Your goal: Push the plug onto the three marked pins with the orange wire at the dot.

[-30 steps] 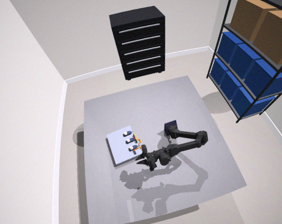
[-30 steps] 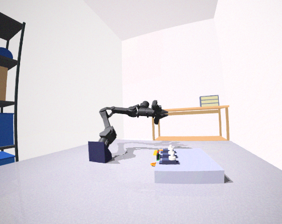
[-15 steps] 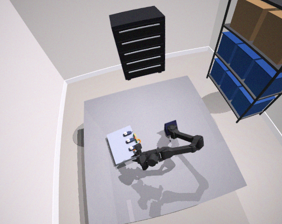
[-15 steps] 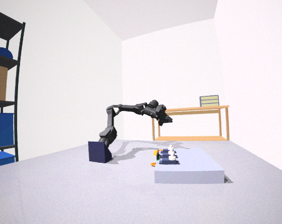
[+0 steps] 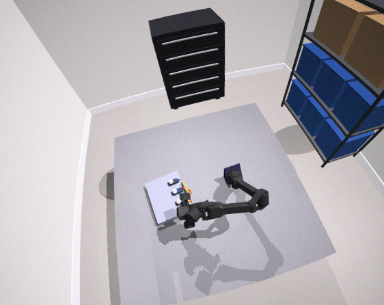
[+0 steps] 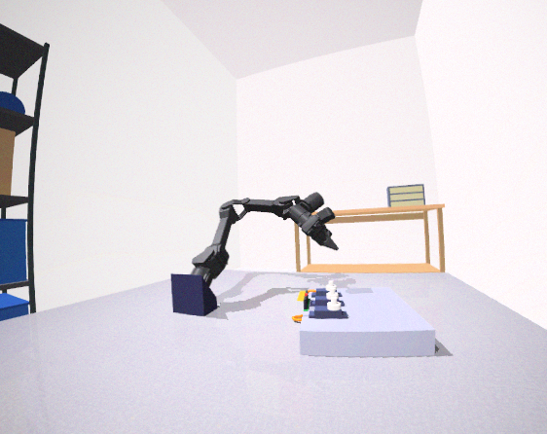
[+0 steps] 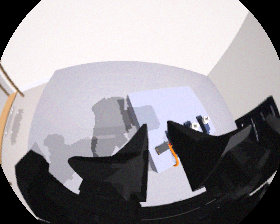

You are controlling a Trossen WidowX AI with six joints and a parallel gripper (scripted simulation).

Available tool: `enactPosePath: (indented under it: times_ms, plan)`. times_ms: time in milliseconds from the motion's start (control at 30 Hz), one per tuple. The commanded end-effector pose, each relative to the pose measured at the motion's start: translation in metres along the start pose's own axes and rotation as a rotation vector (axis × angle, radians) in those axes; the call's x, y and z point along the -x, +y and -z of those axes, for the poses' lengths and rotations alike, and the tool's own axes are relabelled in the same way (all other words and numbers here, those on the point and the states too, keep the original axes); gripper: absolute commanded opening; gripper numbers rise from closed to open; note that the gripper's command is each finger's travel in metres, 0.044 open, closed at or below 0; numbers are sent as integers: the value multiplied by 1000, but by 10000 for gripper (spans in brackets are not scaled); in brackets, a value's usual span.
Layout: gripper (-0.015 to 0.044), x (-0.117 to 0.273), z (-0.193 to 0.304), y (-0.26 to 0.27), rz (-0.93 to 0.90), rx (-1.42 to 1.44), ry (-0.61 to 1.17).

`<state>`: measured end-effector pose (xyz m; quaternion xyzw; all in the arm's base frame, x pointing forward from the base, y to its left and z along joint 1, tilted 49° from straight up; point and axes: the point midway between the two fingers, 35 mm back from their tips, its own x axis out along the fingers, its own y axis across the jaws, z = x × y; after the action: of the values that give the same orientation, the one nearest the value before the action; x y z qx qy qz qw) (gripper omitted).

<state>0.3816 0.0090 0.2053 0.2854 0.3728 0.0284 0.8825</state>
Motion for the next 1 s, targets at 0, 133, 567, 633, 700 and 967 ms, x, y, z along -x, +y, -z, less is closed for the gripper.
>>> enactPosePath:
  times_ms: [0, 133, 567, 633, 700, 967]
  plan:
    - [115, -10, 7, -6, 7, -103, 96]
    - [115, -18, 13, -12, 20, -196, 179]
    - [115, -38, 33, -28, 79, -523, 436]
    - [115, -40, 36, -30, 90, -575, 473]
    - [115, -42, 39, -32, 102, -629, 511]
    - [115, -49, 48, -39, 156, -849, 655]
